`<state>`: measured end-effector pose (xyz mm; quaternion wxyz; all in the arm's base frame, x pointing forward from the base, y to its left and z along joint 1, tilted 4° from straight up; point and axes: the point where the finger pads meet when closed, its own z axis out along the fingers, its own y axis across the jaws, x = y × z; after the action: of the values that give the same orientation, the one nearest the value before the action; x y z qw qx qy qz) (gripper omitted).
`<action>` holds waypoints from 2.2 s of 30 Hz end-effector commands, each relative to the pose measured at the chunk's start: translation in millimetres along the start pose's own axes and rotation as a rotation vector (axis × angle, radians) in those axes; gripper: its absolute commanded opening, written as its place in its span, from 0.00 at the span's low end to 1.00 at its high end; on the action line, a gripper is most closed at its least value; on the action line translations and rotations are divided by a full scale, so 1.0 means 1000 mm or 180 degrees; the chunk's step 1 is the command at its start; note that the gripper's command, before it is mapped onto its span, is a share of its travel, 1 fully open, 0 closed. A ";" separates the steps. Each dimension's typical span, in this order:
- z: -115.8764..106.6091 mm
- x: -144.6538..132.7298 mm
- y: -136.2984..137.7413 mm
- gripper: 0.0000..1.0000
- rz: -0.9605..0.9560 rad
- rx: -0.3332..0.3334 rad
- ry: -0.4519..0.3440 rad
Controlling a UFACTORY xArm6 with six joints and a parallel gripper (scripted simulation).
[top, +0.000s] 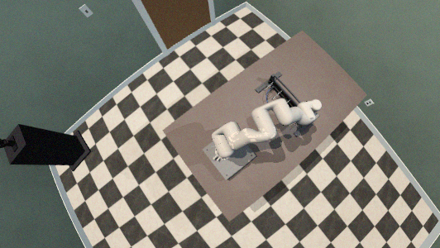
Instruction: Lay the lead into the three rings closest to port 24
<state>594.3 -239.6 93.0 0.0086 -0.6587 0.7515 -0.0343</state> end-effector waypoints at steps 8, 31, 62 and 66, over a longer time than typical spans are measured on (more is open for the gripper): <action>-0.030 0.000 -0.001 0.33 0.0000 0.0016 0.0004; -0.054 0.000 -0.001 0.00 0.0000 0.0016 0.0004; -0.054 0.000 -0.001 0.00 0.0000 0.0016 0.0004; -0.054 0.000 -0.001 0.00 0.0000 0.0016 0.0004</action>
<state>591.1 -237.4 143.9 0.0084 -0.6587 0.7516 -0.0340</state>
